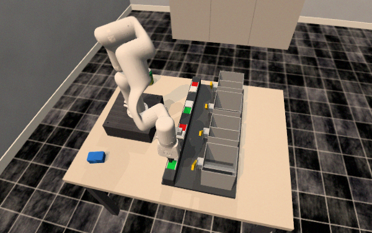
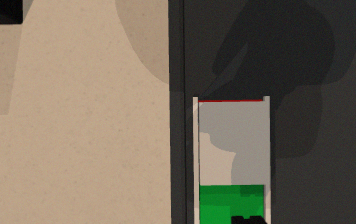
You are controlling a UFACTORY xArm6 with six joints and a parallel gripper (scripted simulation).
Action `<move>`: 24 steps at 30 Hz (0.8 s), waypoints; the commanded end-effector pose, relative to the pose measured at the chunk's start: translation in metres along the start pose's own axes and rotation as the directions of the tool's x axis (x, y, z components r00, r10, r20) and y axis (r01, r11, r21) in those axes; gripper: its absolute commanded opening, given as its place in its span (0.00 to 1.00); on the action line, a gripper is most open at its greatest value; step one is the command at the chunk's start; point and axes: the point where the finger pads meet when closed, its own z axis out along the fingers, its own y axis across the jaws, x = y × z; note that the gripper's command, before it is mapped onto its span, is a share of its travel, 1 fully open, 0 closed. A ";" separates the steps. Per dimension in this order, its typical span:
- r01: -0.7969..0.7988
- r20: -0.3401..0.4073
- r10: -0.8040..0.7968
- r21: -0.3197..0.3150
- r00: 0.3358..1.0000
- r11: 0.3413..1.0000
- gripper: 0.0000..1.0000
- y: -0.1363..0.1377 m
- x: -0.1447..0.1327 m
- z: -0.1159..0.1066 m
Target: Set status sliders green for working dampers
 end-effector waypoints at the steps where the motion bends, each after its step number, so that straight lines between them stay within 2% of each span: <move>1: 0.000 0.003 0.000 -0.003 1.000 1.000 0.00 0.001 -0.001 -0.001; 3: 0.000 0.003 0.000 -0.003 1.000 1.000 0.00 0.001 -0.001 -0.001; 4: 0.000 0.003 0.000 -0.003 1.000 1.000 1.00 0.001 -0.001 -0.001; 13: 0.000 0.003 0.000 -0.003 1.000 1.000 1.00 0.001 -0.001 -0.008; 24: 0.000 0.003 0.000 -0.003 1.000 1.000 1.00 0.001 -0.001 -0.044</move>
